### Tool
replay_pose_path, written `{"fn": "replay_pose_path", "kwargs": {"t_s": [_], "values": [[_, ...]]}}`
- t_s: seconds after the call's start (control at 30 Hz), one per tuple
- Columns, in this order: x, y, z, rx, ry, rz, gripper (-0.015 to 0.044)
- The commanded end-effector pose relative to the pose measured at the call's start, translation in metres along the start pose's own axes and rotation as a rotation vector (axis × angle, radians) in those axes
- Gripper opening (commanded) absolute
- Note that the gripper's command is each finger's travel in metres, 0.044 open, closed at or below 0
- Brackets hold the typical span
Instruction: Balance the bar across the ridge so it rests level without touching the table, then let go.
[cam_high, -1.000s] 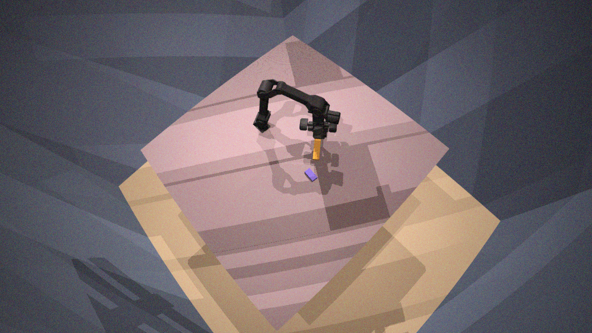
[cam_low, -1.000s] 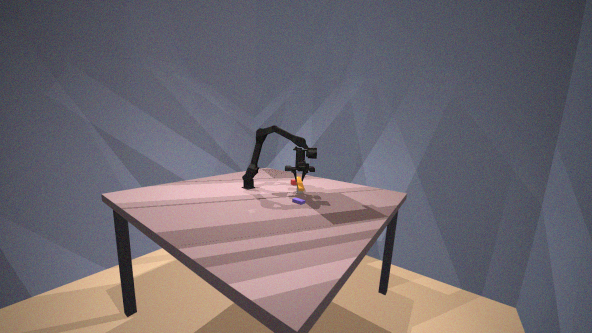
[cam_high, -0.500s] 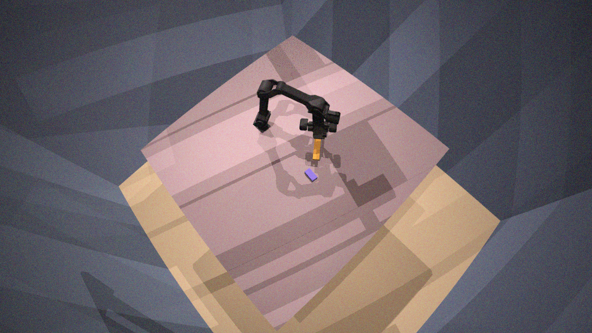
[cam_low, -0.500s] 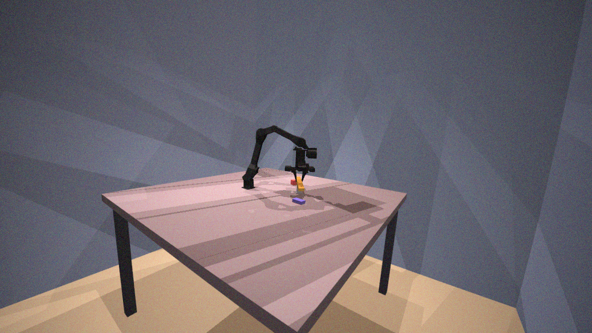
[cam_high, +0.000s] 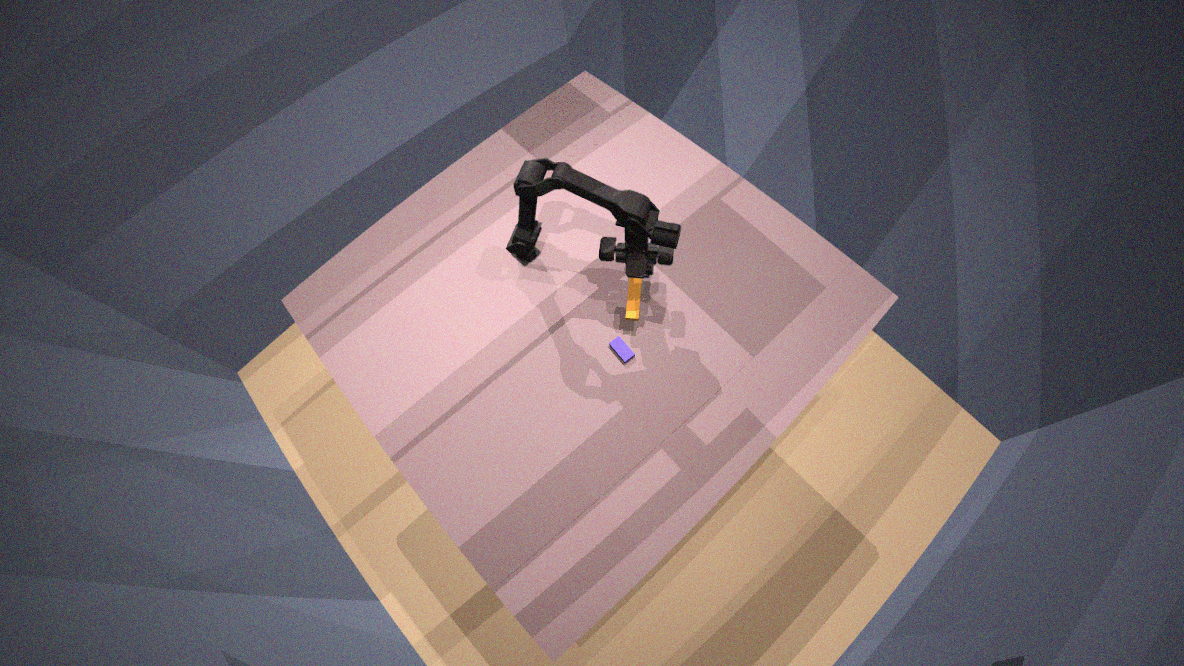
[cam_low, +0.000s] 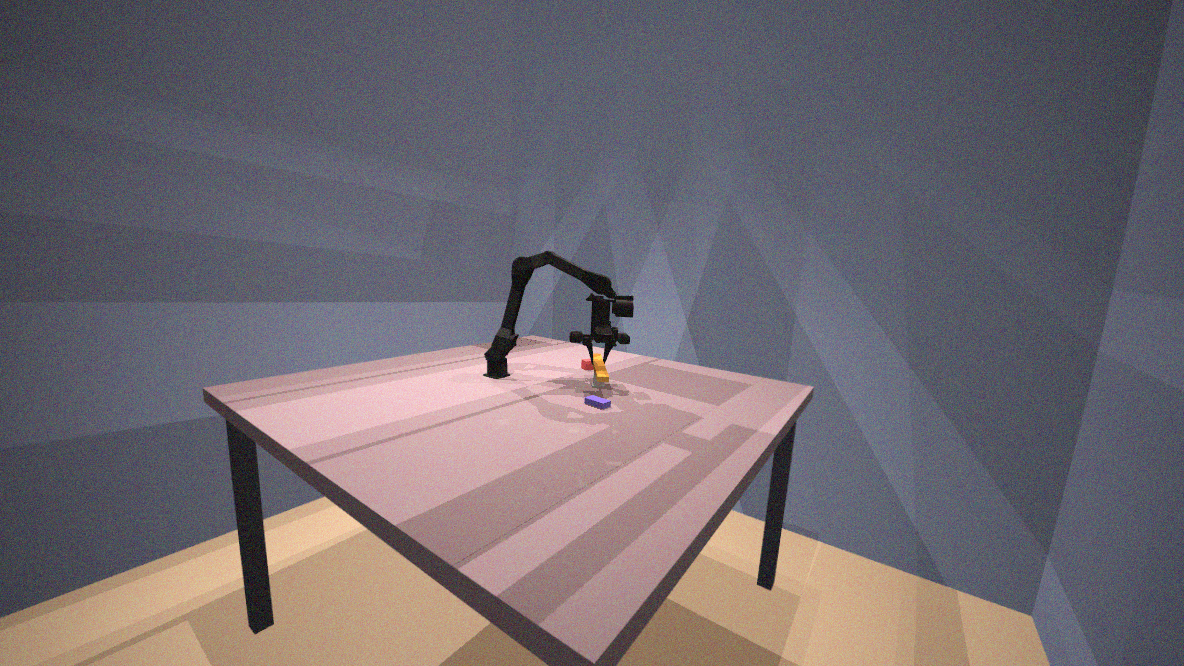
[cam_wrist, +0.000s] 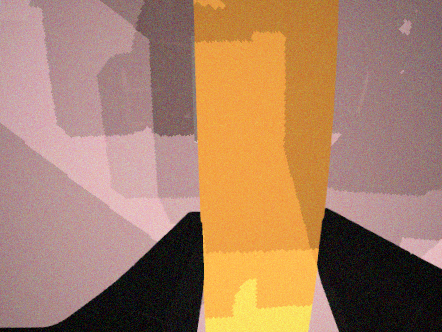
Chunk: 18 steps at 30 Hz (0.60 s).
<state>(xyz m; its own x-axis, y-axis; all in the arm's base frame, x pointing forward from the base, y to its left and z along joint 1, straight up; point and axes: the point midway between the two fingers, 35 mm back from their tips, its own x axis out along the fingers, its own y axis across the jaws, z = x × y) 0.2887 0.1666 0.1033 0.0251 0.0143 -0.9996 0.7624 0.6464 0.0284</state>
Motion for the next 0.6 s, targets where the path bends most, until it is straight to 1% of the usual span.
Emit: {"fn": "replay_pose_path", "kwargs": {"t_s": [0.0, 0.57], "values": [[0.0012, 0.0002, 0.0000, 0.001, 0.000, 0.001, 0.0000], [0.0026, 0.0000, -0.0002, 0.001, 0.000, 0.001, 0.0000]]}}
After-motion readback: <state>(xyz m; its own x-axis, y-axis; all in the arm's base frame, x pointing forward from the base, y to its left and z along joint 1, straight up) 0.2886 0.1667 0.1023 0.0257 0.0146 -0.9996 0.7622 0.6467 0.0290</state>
